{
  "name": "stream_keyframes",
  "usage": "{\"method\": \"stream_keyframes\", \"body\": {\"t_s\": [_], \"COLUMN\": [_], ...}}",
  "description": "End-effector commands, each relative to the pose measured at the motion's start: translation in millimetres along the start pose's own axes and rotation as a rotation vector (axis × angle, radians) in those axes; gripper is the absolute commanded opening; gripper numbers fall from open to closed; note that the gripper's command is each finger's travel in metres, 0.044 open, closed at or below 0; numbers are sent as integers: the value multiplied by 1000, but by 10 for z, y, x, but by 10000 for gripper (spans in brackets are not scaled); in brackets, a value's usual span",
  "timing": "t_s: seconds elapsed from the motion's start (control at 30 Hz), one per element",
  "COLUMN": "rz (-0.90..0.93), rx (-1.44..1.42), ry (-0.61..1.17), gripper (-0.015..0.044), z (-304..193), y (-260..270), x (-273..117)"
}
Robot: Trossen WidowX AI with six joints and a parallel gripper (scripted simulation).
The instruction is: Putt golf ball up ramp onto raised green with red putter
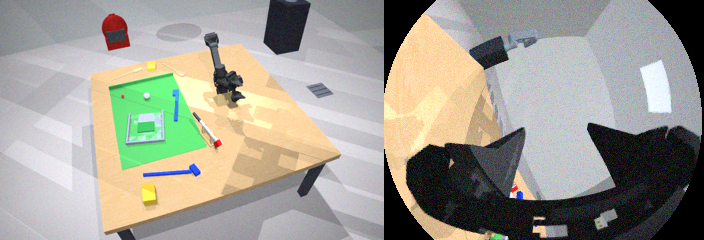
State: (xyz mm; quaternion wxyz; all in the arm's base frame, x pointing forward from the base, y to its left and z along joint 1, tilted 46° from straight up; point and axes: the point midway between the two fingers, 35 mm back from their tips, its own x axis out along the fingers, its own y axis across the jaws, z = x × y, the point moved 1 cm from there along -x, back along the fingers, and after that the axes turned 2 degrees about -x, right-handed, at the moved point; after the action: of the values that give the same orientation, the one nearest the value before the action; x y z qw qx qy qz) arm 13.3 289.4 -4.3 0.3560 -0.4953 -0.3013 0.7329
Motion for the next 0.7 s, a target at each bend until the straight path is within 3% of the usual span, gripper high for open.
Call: {"method": "stream_keyframes", "body": {"t_s": [0.0, 0.23, 0.37, 0.67], "rz": [7, 265, 421, 654], "rx": [11, 399, 613, 874], "ry": [10, 376, 599, 907], "gripper": [426, 440, 440, 440], "z": [-27, -967, -1430, -1899], "y": [4, 211, 342, 463], "x": [11, 151, 2, -457]}}
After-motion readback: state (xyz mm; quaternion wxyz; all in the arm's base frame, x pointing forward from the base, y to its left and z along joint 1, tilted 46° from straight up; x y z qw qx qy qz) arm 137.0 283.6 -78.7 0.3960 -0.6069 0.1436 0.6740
